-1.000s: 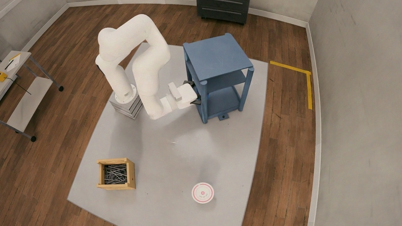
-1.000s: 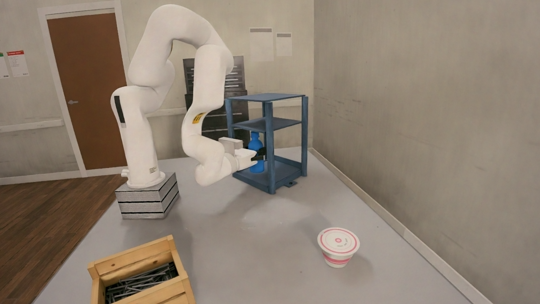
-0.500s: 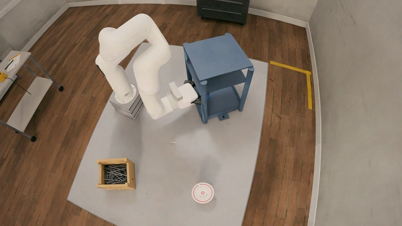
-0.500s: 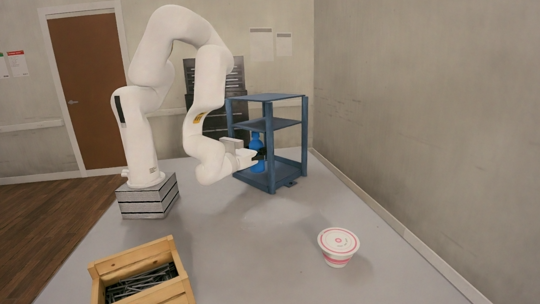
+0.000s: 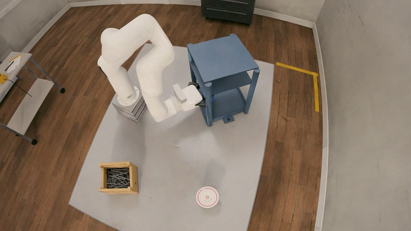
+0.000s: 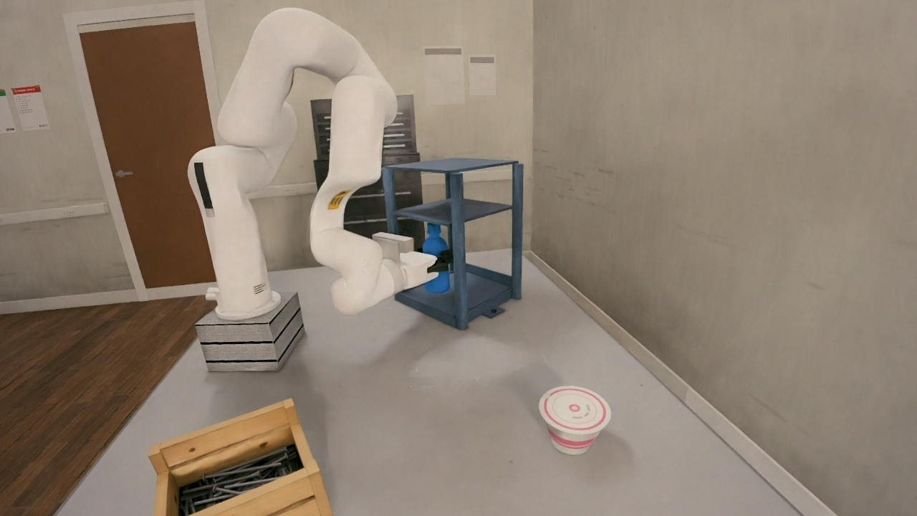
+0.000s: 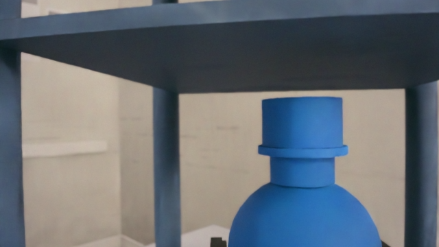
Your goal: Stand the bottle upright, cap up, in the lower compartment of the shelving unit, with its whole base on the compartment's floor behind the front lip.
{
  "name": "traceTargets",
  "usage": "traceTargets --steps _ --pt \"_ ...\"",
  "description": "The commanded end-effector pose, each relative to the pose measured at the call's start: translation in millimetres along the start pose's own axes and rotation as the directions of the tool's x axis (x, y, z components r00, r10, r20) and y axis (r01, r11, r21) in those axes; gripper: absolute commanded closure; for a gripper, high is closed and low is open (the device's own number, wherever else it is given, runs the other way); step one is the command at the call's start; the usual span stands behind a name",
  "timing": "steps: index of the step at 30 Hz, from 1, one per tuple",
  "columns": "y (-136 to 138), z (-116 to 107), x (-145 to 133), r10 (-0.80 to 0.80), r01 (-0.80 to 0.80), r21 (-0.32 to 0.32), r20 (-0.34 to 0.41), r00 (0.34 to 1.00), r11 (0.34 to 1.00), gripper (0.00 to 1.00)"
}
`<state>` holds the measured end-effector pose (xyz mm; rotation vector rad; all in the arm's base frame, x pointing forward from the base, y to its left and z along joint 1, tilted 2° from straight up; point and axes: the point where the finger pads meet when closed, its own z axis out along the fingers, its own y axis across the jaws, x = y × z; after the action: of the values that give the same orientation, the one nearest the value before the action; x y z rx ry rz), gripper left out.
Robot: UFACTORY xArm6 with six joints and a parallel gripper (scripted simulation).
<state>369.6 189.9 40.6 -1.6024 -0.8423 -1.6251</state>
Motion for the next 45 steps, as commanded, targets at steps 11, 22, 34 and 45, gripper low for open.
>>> traceTargets --steps 11,22,34,45 --pt "1 1 1 -0.002 0.002 0.000 -0.002 1.000 1.000 1.00" --pt "1 1 -12 -0.002 0.002 0.000 -0.002 1.000 1.000 1.00" --pt "1 1 -26 -0.002 0.002 0.000 -0.002 1.000 1.000 1.00" --pt "1 1 -26 -0.002 0.002 0.000 -0.002 1.000 1.000 0.83"
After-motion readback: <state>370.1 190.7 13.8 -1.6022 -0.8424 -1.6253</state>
